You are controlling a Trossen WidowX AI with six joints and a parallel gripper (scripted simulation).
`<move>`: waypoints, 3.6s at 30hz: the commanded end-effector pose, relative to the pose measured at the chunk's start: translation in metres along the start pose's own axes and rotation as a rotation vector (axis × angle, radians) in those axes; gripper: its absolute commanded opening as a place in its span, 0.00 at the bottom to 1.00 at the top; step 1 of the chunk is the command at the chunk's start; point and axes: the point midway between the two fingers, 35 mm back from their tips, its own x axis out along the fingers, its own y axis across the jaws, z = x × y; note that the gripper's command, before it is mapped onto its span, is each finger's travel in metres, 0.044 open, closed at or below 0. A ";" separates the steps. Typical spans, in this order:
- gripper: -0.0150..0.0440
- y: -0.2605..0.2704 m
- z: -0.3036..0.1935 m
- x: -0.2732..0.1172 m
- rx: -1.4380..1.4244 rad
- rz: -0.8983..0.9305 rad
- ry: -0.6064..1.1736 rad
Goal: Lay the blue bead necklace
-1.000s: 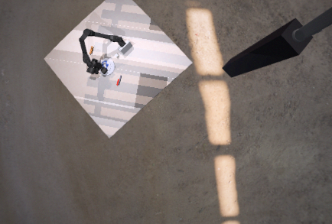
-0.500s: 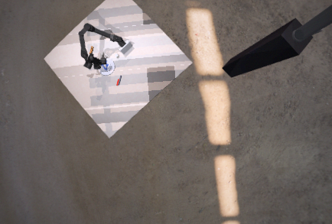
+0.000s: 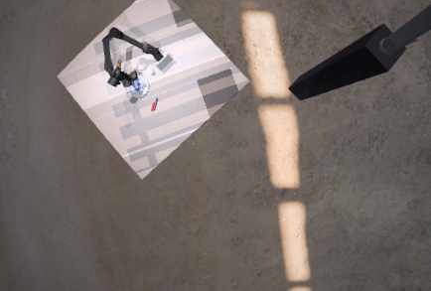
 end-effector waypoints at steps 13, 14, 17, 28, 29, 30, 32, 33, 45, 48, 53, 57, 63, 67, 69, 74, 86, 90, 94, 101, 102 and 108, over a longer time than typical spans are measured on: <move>0.46 0.000 0.000 0.015 -0.004 -0.001 0.001; 0.46 0.000 0.000 0.017 -0.004 -0.001 0.002; 0.46 0.000 -0.001 0.022 -0.005 -0.002 0.002; 0.41 0.000 -0.002 0.031 0.000 0.002 0.002; 0.37 0.000 -0.002 0.031 0.000 0.002 0.002; 0.32 0.000 -0.002 0.031 0.000 0.002 0.002; 0.25 0.000 -0.002 0.031 0.000 0.002 0.002; 0.25 0.000 -0.002 0.031 0.000 0.002 0.002; 0.25 0.000 -0.002 0.031 0.000 0.002 0.002; 0.25 0.000 -0.002 0.031 0.000 0.002 0.002; 0.25 0.000 -0.002 0.031 0.000 0.002 0.002; 0.25 0.000 -0.002 0.031 0.000 0.002 0.002; 0.25 0.000 -0.002 0.031 0.000 0.002 0.002; 0.25 0.000 -0.002 0.022 -0.006 -0.001 0.004; 0.25 0.000 -0.001 0.018 -0.008 -0.002 0.004; 0.25 -0.001 -0.002 0.018 -0.008 -0.002 0.004; 0.25 -0.010 -0.006 0.020 -0.008 -0.003 0.005; 0.25 -0.010 -0.006 0.027 -0.008 -0.003 0.005; 0.25 -0.010 -0.006 0.033 -0.008 -0.003 0.005; 0.52 -0.010 -0.007 0.029 -0.002 -0.001 0.004; 0.57 -0.010 -0.007 0.029 -0.002 -0.001 0.004; 0.83 -0.010 -0.007 0.029 -0.002 -0.001 0.004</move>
